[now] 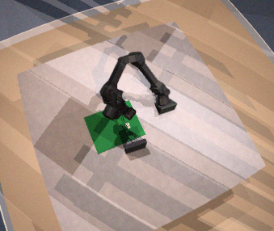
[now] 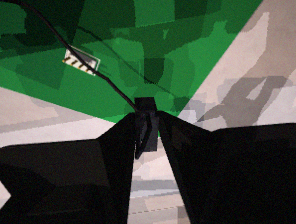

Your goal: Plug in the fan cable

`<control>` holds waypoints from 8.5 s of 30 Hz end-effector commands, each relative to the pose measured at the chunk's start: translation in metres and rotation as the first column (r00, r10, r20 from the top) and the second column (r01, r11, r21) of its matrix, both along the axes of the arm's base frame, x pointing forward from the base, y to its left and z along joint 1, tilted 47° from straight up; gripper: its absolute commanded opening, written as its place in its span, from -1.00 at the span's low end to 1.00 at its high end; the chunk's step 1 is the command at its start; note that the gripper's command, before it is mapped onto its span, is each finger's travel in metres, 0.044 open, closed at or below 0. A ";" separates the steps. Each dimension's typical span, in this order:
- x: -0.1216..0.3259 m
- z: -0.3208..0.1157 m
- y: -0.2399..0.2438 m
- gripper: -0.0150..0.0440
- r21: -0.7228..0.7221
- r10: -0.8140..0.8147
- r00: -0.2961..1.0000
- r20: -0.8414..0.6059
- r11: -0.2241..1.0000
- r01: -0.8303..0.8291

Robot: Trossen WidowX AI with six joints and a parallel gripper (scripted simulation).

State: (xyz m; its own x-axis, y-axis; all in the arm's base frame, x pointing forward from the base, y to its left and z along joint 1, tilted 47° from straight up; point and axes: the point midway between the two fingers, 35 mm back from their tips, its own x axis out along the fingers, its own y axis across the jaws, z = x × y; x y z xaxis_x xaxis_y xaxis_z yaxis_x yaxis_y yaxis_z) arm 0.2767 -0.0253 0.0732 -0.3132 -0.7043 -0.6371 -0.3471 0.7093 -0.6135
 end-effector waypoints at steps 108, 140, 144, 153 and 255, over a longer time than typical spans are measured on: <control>-0.022 -0.021 -0.022 -0.49 0.649 0.445 0.641 0.625 0.160 -0.744; -0.019 0.001 -0.030 -0.49 0.413 0.411 0.403 0.818 0.067 -0.908; -0.019 0.001 -0.029 -0.49 0.413 0.411 0.402 0.818 0.067 -0.908; -0.018 0.004 -0.027 -0.49 0.410 0.411 0.400 0.819 0.066 -0.910; -0.030 -0.032 -0.071 -0.49 0.416 0.414 0.406 0.815 0.071 -0.907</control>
